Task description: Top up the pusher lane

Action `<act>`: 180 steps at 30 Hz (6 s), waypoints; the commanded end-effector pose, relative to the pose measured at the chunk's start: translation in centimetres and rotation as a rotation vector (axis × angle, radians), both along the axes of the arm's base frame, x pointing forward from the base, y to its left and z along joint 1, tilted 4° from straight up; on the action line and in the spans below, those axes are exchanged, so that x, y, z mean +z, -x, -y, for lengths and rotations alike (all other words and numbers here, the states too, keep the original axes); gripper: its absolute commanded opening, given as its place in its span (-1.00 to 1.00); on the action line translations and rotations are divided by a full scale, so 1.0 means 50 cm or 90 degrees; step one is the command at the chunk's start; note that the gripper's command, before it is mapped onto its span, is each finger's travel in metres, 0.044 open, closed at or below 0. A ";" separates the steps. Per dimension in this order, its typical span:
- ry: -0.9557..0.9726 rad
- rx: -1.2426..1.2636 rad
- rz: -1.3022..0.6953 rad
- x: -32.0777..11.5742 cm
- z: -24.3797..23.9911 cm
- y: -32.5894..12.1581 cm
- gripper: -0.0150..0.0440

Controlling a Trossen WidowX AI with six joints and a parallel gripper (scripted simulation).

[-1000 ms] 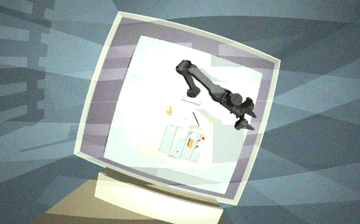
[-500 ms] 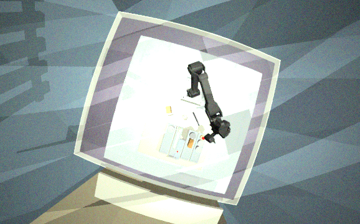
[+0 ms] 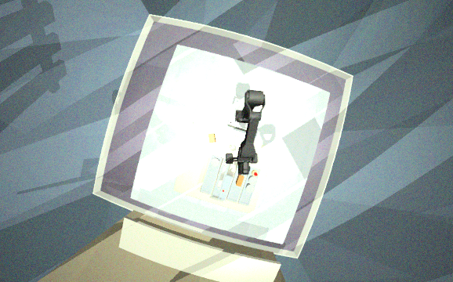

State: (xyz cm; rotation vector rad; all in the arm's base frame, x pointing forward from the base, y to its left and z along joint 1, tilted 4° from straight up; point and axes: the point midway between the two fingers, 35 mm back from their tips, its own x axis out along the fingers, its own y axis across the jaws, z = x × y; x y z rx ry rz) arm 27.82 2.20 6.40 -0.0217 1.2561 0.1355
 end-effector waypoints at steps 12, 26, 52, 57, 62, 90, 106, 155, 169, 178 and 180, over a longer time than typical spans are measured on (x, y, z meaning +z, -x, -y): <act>-0.011 -0.181 -0.215 -0.092 0.102 0.131 1.00; -0.011 -0.181 -0.216 -0.188 0.097 0.137 1.00; -0.012 -0.181 -0.216 -0.248 0.093 0.138 0.82; -0.012 -0.181 -0.216 -0.248 0.093 0.138 0.38; -0.012 -0.181 -0.216 -0.248 0.093 0.138 0.00; -0.012 -0.181 -0.215 -0.038 0.088 0.133 -0.49; -0.012 -0.185 -0.213 -0.089 0.118 0.045 -0.49; -0.012 -0.187 -0.211 -0.193 0.144 -0.035 -0.49; -0.012 -0.187 -0.210 -0.193 0.146 -0.047 -0.49; -0.012 -0.187 -0.210 -0.193 0.148 -0.054 -0.49; -0.012 -0.187 -0.210 -0.193 0.148 -0.056 -0.49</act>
